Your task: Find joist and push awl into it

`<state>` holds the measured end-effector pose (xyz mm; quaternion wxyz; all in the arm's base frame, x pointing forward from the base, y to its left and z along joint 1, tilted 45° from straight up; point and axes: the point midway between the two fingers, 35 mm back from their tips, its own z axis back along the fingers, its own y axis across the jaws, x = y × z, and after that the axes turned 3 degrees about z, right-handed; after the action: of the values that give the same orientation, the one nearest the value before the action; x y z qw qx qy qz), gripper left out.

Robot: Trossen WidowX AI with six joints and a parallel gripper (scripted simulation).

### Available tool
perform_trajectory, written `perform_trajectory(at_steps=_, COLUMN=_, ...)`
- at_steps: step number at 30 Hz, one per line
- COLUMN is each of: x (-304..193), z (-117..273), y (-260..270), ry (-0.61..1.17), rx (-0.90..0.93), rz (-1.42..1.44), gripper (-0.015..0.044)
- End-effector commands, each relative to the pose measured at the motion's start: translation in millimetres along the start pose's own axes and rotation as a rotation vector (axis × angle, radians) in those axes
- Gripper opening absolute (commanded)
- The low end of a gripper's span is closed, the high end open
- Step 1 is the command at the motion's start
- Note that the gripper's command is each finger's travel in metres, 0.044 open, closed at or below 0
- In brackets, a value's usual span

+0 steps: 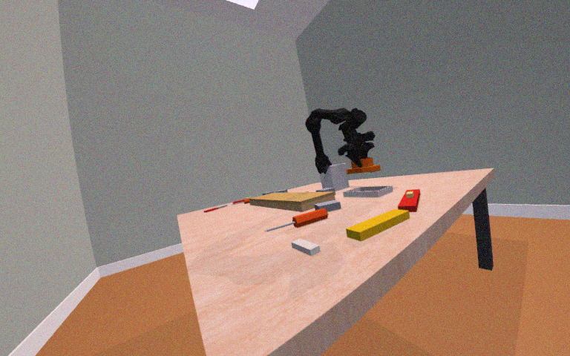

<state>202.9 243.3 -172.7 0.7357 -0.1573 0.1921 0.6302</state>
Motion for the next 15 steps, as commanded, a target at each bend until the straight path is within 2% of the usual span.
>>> perform_trajectory(at_steps=1, x=4, z=2, y=-1, ry=-0.021, rx=0.000, rz=0.005, gripper=0.0000)
perform_trajectory(at_steps=15, x=-2, z=-28, y=-3, ry=-0.021, rx=-0.001, rz=0.005, gripper=0.0000)
